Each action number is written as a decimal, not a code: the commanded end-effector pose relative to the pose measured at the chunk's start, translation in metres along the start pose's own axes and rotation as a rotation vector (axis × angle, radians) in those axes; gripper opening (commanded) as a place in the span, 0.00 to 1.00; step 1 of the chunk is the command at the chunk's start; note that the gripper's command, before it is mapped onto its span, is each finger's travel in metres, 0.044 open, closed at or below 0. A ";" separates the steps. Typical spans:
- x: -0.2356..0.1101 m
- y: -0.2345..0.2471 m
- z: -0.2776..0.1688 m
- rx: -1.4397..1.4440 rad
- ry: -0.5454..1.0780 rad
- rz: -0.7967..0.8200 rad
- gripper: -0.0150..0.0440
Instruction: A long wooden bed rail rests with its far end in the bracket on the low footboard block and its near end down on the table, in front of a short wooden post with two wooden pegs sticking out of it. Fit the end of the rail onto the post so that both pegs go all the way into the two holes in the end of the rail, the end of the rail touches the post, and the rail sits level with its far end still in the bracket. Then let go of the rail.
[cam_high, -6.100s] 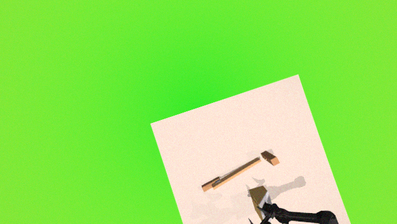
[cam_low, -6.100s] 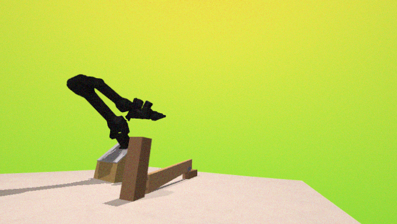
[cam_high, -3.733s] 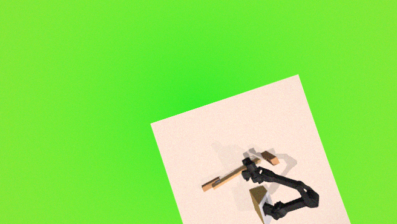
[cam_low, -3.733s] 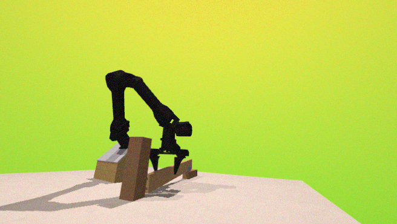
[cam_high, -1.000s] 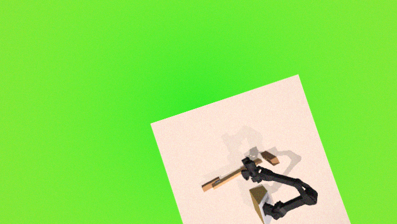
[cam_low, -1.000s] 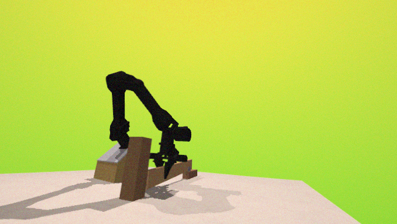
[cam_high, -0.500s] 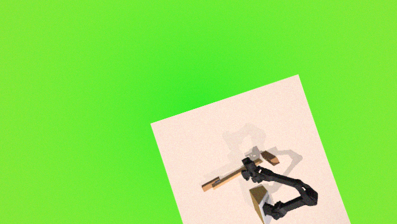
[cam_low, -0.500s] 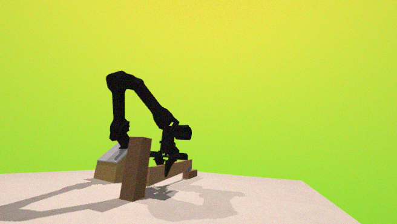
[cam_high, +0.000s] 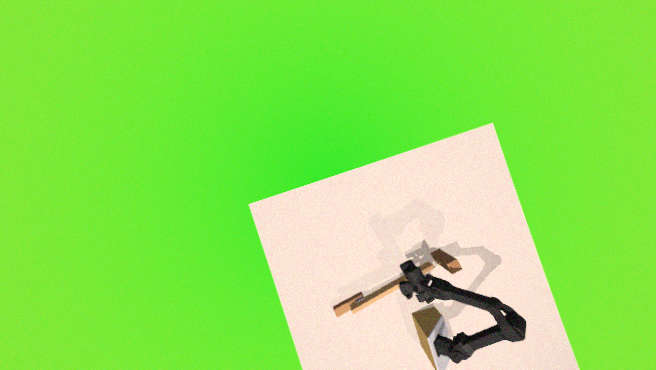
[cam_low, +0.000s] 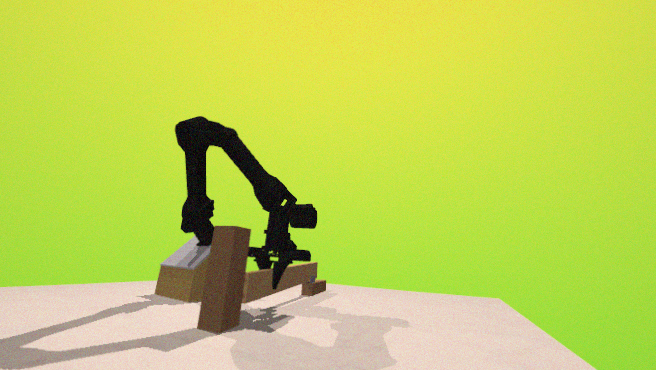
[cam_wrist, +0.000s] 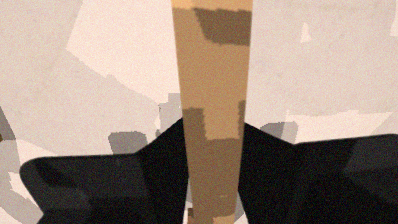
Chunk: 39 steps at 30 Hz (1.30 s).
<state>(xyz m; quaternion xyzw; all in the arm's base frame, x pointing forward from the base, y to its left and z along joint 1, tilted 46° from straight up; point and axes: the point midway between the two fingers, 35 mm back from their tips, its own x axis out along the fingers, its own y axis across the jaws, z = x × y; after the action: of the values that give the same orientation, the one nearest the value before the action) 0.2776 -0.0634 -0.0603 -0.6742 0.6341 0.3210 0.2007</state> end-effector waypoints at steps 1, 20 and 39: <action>-0.007 -0.005 0.003 0.001 -0.015 -0.018 0.25; -0.017 -0.005 0.003 0.001 -0.015 -0.018 0.25; -0.011 -0.004 0.003 0.001 -0.015 -0.018 0.25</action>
<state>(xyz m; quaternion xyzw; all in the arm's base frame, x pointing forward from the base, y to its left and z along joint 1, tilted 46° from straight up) 0.2799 -0.0558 -0.0547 -0.6760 0.6313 0.3213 0.2030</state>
